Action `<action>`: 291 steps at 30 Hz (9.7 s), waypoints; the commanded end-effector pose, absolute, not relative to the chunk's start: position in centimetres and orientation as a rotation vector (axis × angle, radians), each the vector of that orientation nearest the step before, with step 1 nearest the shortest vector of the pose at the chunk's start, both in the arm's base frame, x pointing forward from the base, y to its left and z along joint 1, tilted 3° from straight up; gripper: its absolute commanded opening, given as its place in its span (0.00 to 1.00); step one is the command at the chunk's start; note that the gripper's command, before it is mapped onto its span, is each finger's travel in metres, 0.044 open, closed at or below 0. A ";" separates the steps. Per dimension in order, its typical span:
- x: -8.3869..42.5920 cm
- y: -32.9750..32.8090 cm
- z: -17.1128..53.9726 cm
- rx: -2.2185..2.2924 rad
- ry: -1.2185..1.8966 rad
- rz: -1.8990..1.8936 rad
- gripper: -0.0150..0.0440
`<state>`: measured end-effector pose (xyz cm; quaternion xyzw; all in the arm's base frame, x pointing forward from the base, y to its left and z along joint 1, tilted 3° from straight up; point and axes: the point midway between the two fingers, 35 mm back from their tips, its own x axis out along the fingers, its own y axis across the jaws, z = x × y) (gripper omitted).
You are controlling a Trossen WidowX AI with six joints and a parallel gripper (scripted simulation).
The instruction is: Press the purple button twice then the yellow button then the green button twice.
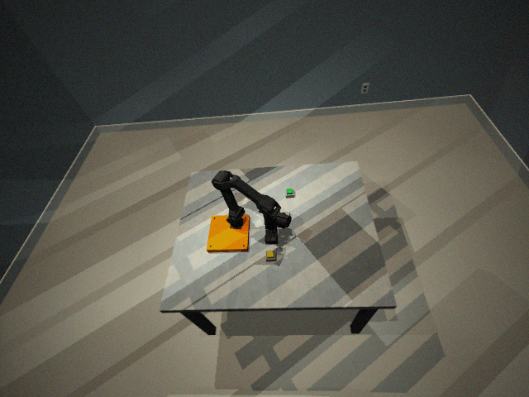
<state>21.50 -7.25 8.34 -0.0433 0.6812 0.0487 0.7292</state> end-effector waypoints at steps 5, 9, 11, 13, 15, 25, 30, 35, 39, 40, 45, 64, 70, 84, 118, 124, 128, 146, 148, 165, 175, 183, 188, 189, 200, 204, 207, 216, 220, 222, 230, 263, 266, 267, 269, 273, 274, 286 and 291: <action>21.6 -7.3 7.3 -0.094 1.505 0.102 0.29; 21.6 -7.3 6.6 -0.094 1.505 0.102 0.29; 21.6 -7.3 6.3 -0.094 1.505 0.102 0.29; 21.6 -7.3 6.0 -0.094 1.505 0.102 0.29; 21.7 -7.3 5.7 -0.094 1.505 0.102 0.29; 21.7 -7.3 4.8 -0.094 1.505 0.102 0.29; 21.7 -7.3 4.8 -0.094 1.505 0.102 0.29; 21.7 -7.3 4.8 -0.094 1.505 0.102 0.29; 21.7 -7.3 4.8 -0.094 1.505 0.102 0.29; 21.8 -7.3 5.2 -0.097 1.497 0.105 0.29; 21.4 -7.3 8.3 -0.094 1.505 0.102 0.29; 21.6 -7.3 5.8 -0.094 1.505 0.102 0.29; 21.7 -7.3 4.9 -0.094 1.505 0.102 0.29; 21.7 -7.3 4.8 -0.094 1.505 0.102 0.29; 20.9 -17.4 14.5 -0.101 1.507 0.095 0.29; 21.3 -17.5 10.1 -0.101 1.507 0.095 0.29; 21.3 -17.4 8.3 -0.101 1.507 0.095 0.29; 21.4 -17.4 5.8 -0.101 1.507 0.095 0.29; 21.5 -17.4 5.5 -0.101 1.507 0.095 0.29; 21.5 -17.4 5.0 -0.101 1.507 0.095 0.29; 21.5 -17.5 5.4 -0.108 1.505 0.091 0.29; 21.3 -17.5 9.1 -0.101 1.507 0.095 0.29; 20.9 -17.4 14.3 -0.101 1.507 0.095 0.29; 20.9 -17.4 14.5 -0.101 1.507 0.095 0.29; 27.8 -9.9 15.1 -0.097 1.509 0.099 0.29; 30.5 -4.7 15.3 -0.094 1.508 0.102 0.29; 31.8 -0.3 15.5 -0.092 1.507 0.104 0.29; 31.5 14.1 15.8 -0.082 1.502 0.113 0.29; 29.3 20.5 15.8 -0.076 1.500 0.119 0.29; 27.8 23.3 15.8 -0.073 1.499 0.122 0.29; 27.2 24.3 15.6 -0.071 1.499 0.123 0.29; 27.8 24.6 6.3 -0.072 1.499 0.123 0.29; 27.8 24.6 6.3 -0.072 1.499 0.123 0.29; 27.8 24.6 6.3 -0.072 1.499 0.123 0.29; 27.8 24.6 6.3 -0.072 1.499 0.123 0.29; 27.8 24.6 6.3 -0.072 1.499 0.123 0.29; 27.8 24.6 6.3 -0.072 1.499 0.123 0.29; 27.8 24.6 6.3 -0.072 1.499 0.123 0.29; 27.7 24.5 9.4 -0.071 1.499 0.124 0.29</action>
